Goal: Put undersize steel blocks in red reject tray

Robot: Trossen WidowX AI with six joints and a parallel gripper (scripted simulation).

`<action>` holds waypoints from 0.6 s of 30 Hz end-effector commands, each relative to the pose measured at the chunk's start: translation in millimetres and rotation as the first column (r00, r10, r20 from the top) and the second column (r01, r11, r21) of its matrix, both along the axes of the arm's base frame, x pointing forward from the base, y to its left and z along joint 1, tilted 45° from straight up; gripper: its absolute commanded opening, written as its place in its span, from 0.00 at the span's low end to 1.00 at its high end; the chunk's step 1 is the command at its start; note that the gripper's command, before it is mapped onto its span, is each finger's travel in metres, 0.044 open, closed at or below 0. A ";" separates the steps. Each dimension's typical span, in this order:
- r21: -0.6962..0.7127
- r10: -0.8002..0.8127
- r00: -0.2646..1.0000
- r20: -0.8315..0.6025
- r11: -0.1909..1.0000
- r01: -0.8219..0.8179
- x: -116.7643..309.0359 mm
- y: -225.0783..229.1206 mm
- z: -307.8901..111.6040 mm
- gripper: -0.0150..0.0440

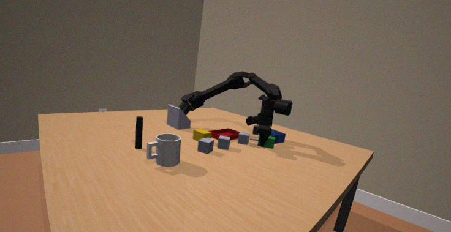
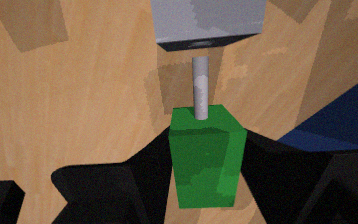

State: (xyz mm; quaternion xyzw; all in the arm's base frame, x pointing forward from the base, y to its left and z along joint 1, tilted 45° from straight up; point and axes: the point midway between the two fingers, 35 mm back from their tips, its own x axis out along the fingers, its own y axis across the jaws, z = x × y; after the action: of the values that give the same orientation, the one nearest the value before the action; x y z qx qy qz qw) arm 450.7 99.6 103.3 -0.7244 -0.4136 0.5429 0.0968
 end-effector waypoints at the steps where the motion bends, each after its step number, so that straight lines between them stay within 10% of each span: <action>1: 0.002 -0.009 1.000 0.009 1.000 0.009 -1.1 -2.3 2.0 0.25; 18: 0.003 -0.010 1.000 0.010 1.000 0.010 -2.0 -3.9 3.2 0.25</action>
State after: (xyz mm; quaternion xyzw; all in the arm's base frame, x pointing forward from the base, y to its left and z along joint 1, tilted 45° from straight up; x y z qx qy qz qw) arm 446.7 98.3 104.1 -0.7275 -0.4127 0.5397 0.0961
